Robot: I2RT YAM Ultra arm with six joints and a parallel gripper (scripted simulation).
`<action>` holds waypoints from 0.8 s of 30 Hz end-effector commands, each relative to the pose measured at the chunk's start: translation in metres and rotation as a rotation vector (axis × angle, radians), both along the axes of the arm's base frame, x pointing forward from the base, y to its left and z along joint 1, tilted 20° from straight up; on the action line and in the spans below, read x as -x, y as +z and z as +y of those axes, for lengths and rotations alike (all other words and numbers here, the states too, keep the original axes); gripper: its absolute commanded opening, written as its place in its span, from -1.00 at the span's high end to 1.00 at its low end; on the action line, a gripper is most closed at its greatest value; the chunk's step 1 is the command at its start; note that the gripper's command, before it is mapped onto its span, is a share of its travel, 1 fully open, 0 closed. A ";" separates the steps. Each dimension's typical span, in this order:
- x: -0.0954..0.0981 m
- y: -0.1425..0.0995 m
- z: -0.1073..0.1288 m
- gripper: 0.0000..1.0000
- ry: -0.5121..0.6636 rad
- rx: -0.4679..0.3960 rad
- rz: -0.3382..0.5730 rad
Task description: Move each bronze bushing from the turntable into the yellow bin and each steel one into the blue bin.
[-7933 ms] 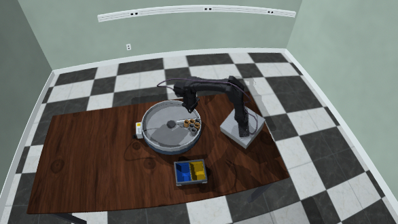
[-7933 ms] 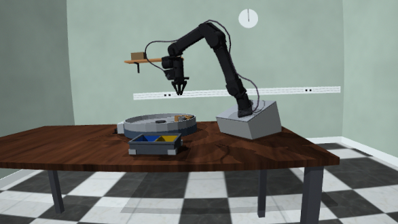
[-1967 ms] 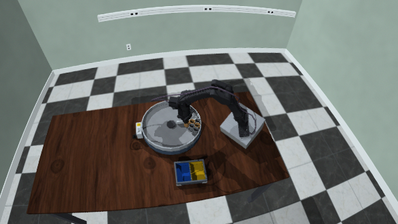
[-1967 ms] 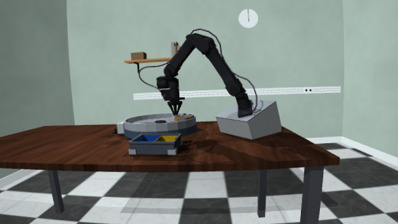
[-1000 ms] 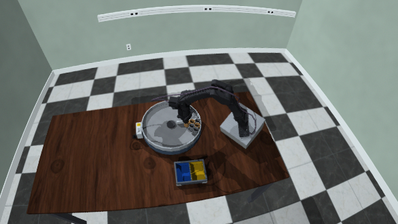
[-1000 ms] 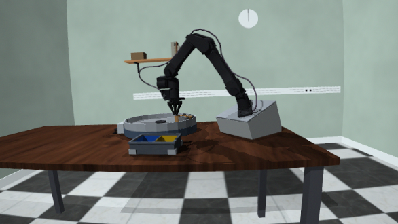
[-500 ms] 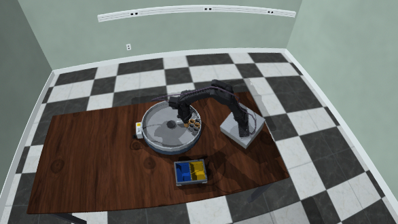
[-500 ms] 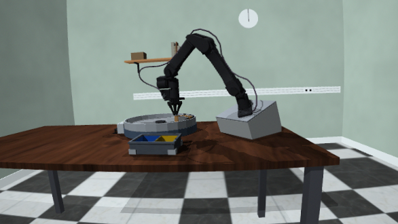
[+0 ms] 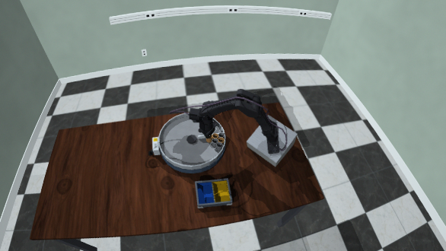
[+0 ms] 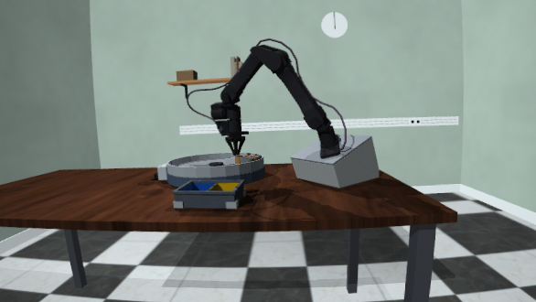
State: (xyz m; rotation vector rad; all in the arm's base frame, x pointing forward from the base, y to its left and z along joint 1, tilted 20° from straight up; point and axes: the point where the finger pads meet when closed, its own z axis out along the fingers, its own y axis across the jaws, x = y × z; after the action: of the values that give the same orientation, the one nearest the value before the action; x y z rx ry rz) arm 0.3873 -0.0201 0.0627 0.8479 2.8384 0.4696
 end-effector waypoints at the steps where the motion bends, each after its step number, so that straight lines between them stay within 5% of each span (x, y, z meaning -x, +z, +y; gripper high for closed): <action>1: -0.011 0.007 -0.008 0.72 -0.019 0.012 -0.038; 24: -0.005 0.004 -0.005 0.72 -0.015 0.011 -0.029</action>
State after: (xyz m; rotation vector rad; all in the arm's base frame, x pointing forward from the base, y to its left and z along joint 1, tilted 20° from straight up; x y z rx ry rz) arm 0.3881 -0.0203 0.0616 0.8485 2.8358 0.4698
